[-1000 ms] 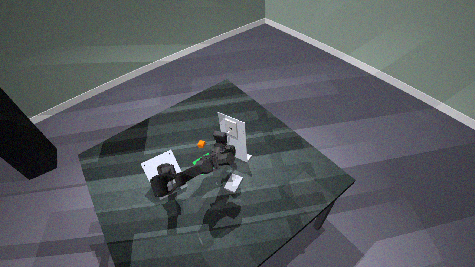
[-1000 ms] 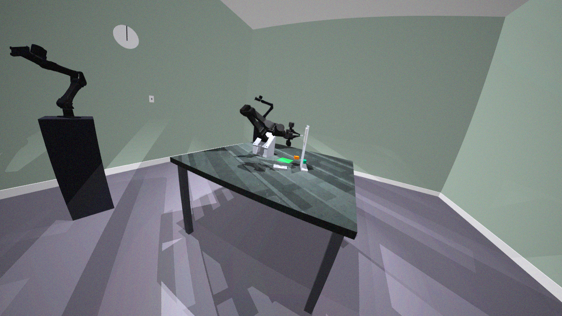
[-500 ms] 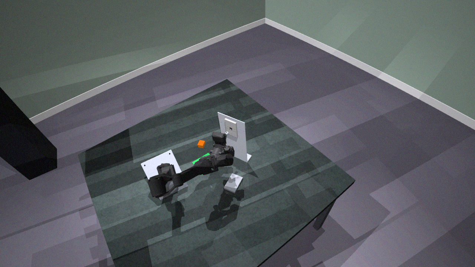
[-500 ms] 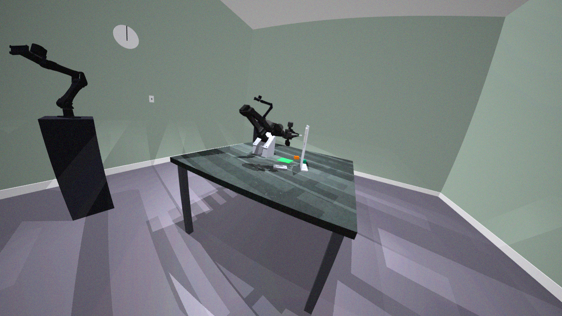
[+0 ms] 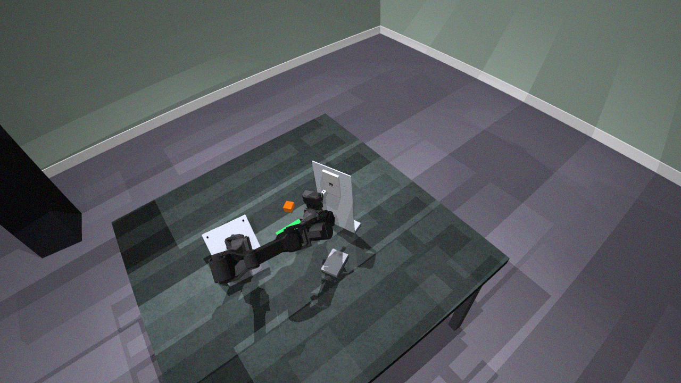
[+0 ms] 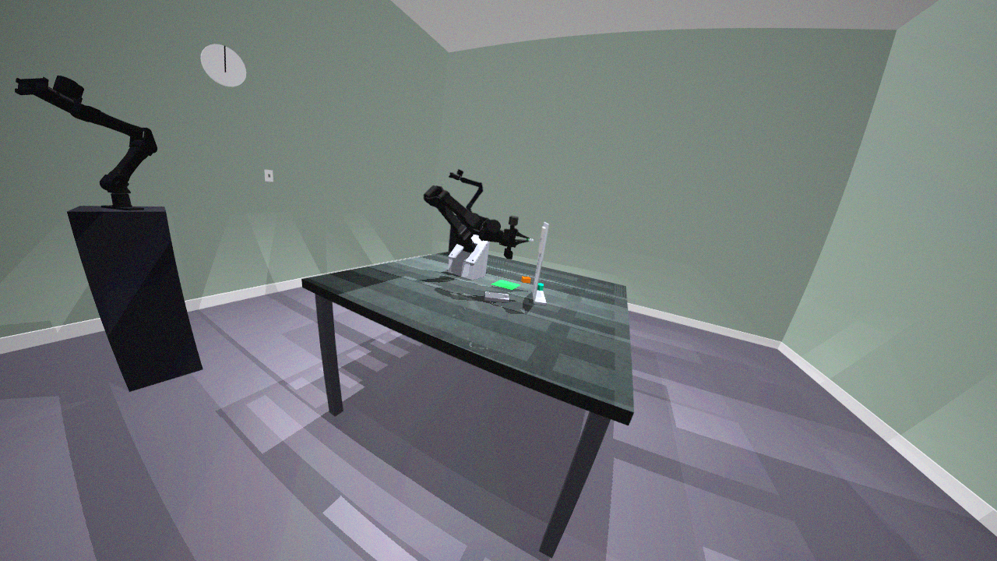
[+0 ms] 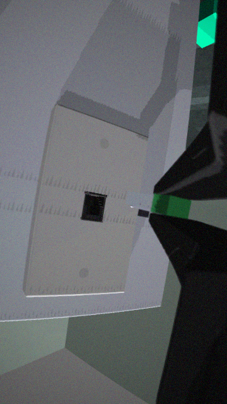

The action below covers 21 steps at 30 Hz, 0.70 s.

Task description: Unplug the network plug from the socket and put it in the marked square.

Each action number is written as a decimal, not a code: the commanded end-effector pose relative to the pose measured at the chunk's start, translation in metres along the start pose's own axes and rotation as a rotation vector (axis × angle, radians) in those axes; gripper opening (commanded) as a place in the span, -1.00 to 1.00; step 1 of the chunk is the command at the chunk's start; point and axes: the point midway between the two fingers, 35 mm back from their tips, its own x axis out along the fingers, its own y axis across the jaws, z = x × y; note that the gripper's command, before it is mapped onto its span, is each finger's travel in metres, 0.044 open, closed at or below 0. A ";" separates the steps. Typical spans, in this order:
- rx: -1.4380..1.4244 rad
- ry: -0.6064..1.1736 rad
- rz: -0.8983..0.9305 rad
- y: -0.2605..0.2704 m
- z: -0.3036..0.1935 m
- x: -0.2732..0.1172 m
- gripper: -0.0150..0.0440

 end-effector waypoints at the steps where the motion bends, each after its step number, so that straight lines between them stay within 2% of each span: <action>1: -0.009 -0.004 0.007 0.002 0.000 -0.004 -0.49; 21: -0.009 -0.004 0.007 0.002 -0.005 -0.013 -0.49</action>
